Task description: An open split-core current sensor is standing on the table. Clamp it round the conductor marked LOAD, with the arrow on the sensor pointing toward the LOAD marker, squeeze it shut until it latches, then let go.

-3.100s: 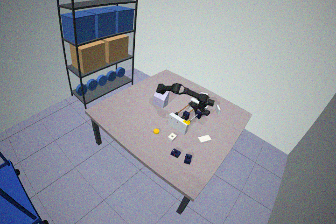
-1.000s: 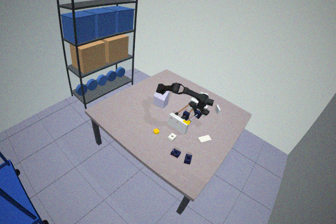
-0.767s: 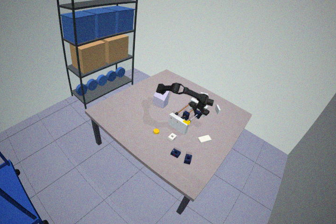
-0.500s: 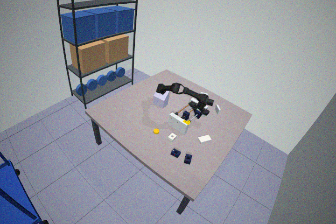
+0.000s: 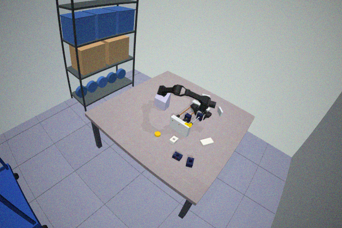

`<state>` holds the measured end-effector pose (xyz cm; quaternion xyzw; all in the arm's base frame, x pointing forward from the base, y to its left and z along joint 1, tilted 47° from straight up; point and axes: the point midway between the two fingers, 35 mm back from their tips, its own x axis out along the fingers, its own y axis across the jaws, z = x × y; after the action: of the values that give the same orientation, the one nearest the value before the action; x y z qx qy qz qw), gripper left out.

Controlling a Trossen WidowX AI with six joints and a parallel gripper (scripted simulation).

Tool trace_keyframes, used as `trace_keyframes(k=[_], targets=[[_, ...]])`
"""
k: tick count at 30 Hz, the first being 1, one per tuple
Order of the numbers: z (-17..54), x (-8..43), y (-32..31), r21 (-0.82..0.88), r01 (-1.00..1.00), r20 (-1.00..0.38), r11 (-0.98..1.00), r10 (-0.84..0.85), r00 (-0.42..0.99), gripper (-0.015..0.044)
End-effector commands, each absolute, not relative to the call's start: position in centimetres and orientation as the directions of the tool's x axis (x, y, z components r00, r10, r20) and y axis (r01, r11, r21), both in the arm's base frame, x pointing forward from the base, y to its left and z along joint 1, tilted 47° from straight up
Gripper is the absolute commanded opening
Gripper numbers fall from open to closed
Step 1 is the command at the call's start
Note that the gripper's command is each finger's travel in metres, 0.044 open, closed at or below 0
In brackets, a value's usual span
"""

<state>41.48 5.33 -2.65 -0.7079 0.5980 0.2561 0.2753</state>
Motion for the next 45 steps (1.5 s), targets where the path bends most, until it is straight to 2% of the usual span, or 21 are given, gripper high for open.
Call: trace_keyframes(k=[1,9,45], targets=[[-2.5,41.5,5.5,-0.084,-0.988,-0.692,-0.133,-0.705,0.154,0.0440],[4.2,39.9,12.1,-0.102,-0.986,-0.693,-0.129,-0.702,0.164,0.0440],[4.2,39.9,12.1,-0.102,-0.986,-0.693,-0.129,-0.702,0.164,0.0440]])
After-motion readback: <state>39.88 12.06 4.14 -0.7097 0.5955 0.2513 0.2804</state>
